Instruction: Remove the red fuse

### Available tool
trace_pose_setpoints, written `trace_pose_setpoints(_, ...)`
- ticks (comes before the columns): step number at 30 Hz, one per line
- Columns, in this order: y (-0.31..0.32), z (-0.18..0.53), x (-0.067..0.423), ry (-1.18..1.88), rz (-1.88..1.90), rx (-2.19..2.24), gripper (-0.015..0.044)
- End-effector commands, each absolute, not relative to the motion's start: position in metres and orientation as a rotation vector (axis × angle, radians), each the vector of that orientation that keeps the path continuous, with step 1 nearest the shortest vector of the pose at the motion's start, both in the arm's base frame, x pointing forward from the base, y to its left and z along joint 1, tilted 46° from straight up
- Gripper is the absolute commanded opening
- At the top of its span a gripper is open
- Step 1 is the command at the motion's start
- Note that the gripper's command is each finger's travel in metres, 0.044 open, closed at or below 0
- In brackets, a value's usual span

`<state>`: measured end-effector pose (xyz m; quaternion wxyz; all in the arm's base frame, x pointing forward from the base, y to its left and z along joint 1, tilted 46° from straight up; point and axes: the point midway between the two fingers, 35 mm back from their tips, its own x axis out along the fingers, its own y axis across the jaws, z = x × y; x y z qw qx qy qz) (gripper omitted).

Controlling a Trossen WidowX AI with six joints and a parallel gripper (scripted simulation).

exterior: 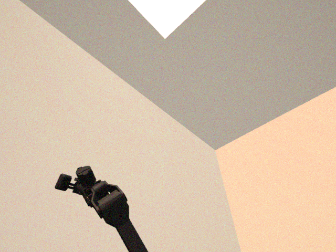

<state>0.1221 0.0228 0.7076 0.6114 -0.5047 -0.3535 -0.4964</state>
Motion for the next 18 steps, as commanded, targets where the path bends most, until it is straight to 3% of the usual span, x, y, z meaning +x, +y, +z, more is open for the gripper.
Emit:
trace_pose_setpoints(1,0.022,0.708,0.12,-0.821,-1.146,-1.159,0.0374)
trace_pose_setpoints(13,-0.05,0.704,0.016,-0.999,-1.176,-0.766,0.0062)
trace_pose_setpoints(18,-0.108,0.69,-0.015,-1.051,-1.196,-0.517,0.0062)
